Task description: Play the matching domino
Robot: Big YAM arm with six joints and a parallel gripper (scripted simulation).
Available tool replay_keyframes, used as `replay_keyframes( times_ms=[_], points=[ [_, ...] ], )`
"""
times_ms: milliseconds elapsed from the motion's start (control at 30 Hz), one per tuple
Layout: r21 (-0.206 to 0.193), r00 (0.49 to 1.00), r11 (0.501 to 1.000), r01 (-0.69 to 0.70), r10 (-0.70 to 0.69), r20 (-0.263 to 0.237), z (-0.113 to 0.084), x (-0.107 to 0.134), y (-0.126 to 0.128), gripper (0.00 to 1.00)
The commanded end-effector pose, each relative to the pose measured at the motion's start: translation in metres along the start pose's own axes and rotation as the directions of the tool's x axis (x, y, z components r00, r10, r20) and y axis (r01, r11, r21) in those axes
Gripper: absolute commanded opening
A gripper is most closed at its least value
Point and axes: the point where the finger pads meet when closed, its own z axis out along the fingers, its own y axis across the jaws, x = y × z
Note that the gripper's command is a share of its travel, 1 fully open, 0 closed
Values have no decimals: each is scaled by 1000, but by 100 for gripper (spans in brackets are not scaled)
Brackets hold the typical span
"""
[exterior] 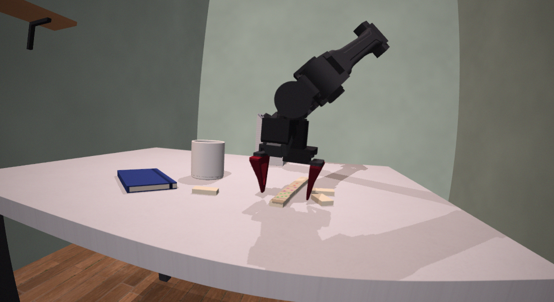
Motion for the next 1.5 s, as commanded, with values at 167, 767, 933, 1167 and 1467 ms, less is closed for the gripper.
replay_keyframes(
  times_ms=[167,767,933,1167,1467],
  points=[
    [-9,999,1000,10,-10,45,-26,-16,2,94],
    [-12,998,1000,11,-10,57,-36,-20,1,94],
    [-14,998,1000,17,-16,67,-41,-24,4,94],
    [-7,999,1000,-5,5,36,-25,-13,-4,94],
    [-15,997,1000,17,-16,71,-43,-25,4,94]
  ],
)
